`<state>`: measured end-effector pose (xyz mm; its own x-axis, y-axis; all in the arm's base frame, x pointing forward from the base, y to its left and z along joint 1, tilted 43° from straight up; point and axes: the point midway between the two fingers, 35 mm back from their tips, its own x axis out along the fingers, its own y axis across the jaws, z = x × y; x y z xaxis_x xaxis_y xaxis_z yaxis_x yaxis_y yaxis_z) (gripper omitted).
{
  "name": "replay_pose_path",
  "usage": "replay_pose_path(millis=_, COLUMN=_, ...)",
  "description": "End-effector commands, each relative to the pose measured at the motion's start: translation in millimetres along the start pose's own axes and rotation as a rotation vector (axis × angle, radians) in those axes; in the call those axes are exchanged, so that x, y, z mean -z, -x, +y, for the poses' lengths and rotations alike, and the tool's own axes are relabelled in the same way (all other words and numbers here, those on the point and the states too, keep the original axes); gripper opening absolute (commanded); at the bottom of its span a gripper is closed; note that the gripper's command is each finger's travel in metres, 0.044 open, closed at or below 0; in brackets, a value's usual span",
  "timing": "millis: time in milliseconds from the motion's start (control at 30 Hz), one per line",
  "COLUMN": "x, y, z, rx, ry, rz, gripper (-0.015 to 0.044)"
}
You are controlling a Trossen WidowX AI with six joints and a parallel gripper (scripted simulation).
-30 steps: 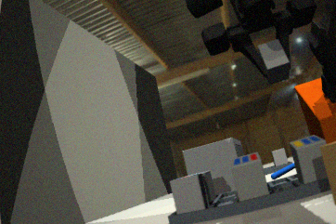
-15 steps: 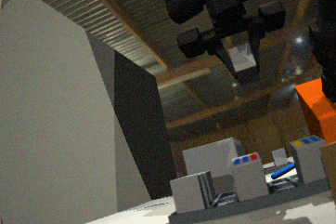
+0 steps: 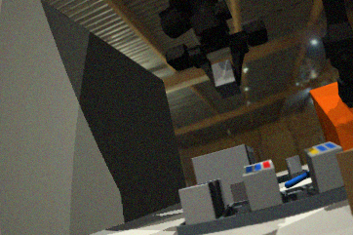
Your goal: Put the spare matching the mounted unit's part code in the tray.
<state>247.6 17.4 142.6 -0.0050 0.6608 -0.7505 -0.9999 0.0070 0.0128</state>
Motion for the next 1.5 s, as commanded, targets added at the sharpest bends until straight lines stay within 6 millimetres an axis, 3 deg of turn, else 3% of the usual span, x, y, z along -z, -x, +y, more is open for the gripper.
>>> replay_pose_path(millis=0, x=18, y=6, z=-17, rx=0.013, ry=-0.002, rz=0.015, gripper=0.0)
replay_pose_path(millis=767, x=113, y=10, z=-77, rx=0.005, ry=0.004, rz=0.025, gripper=0.0)
replay_pose_path(millis=1467, x=212, y=-10, z=-104, rx=-0.013, ry=0.033, rz=0.012, gripper=0.0)
